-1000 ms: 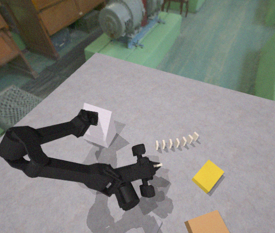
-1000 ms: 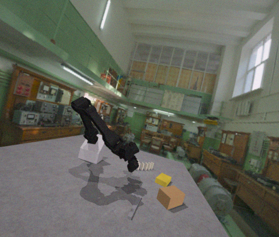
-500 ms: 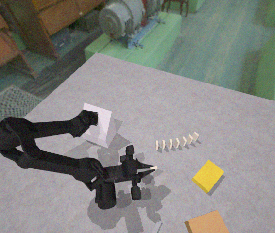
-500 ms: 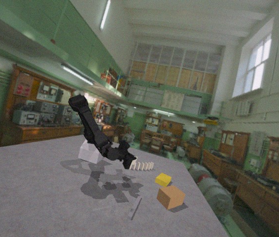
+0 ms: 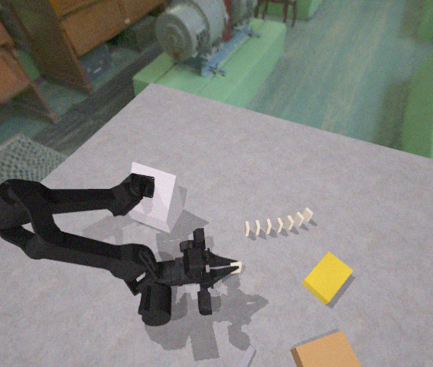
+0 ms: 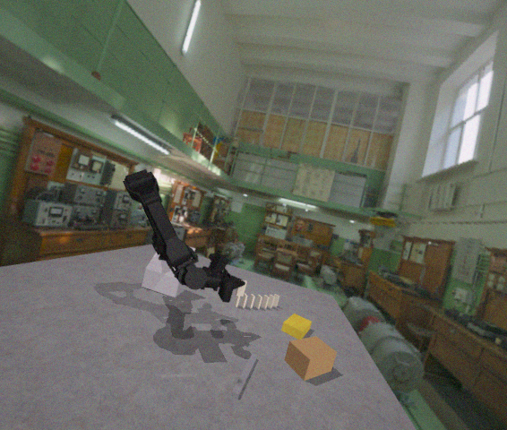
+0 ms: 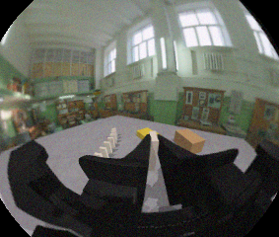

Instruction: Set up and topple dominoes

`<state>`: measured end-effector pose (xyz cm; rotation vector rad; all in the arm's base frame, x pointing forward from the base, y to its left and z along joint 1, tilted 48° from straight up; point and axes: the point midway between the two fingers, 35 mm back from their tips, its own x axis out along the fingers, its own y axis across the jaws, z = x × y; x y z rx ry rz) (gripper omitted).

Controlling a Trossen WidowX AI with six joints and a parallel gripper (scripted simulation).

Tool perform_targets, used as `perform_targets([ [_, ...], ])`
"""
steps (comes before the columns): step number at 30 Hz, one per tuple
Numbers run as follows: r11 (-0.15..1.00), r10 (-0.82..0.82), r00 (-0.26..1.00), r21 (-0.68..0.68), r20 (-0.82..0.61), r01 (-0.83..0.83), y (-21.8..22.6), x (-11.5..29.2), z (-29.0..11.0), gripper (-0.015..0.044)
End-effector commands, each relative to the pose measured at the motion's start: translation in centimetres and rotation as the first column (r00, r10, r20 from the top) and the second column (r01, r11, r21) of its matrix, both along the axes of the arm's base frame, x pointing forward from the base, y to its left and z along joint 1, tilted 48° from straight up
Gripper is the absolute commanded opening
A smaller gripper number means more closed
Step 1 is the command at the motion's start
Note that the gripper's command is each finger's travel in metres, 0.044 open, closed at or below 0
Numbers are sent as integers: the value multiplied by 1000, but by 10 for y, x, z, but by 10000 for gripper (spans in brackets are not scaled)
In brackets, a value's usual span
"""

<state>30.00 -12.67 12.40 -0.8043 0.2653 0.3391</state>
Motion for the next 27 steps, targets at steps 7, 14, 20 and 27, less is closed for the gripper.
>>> perform_targets([
  [7,1000,7,1000,-5,7,-7,1,-1,1,24],
  [14,1000,7,1000,-7,2,-7,-10,1,-7,24],
  [20,1000,7,1000,-8,-3,-7,-25,2,-19,24],
  [27,1000,6,1000,-8,-6,-6,-42,1,-35,24],
])
